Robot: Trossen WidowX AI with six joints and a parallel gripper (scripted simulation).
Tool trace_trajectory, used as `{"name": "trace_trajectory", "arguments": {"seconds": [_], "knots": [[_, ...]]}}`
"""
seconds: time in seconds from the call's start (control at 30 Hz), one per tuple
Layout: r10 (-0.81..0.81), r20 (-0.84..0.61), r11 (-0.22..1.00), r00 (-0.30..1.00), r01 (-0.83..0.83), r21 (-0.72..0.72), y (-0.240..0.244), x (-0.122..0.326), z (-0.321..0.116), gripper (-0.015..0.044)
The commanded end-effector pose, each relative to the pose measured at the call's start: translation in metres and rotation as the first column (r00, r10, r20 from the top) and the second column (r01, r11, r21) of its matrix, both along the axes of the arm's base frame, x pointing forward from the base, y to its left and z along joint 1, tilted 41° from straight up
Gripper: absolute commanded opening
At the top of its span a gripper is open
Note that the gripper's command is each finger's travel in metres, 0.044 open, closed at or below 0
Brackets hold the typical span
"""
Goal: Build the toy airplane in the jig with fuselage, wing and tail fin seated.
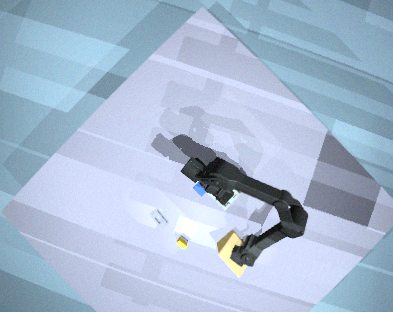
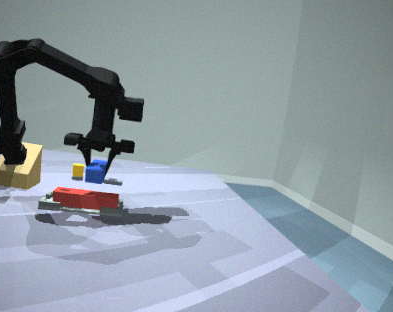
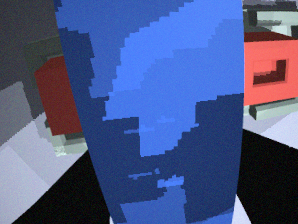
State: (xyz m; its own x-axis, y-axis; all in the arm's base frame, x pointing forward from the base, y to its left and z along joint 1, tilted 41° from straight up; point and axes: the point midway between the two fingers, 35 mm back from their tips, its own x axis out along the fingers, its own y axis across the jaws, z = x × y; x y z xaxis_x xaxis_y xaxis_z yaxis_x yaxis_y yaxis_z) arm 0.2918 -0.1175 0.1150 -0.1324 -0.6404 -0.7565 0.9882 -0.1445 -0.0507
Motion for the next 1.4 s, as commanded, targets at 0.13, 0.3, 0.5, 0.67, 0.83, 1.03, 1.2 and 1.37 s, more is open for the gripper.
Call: {"name": "trace_trajectory", "arguments": {"seconds": [0.13, 0.3, 0.5, 0.67, 0.83, 1.03, 1.2, 1.37], "knots": [[-0.004, 0.008, 1.0, 1.0, 0.004, -0.006, -0.001, 0.0, 0.001, 0.0195], [-0.004, 0.008, 1.0, 1.0, 0.004, -0.006, -0.002, 0.001, 0.002, 0.0195], [-0.004, 0.008, 1.0, 1.0, 0.004, -0.006, -0.005, 0.0, -0.003, 0.0195], [-0.004, 0.008, 1.0, 1.0, 0.004, -0.006, -0.01, -0.001, -0.009, 0.0195], [-0.004, 0.008, 1.0, 1.0, 0.004, -0.006, -0.016, -0.002, -0.015, 0.0195], [-0.004, 0.008, 1.0, 1.0, 0.004, -0.007, -0.022, -0.003, -0.022, 0.0195], [-0.004, 0.008, 1.0, 1.0, 0.004, -0.007, -0.027, -0.004, -0.027, 0.0195], [-0.004, 0.008, 1.0, 1.0, 0.004, -0.008, -0.027, -0.005, -0.028, 0.0195]]}}
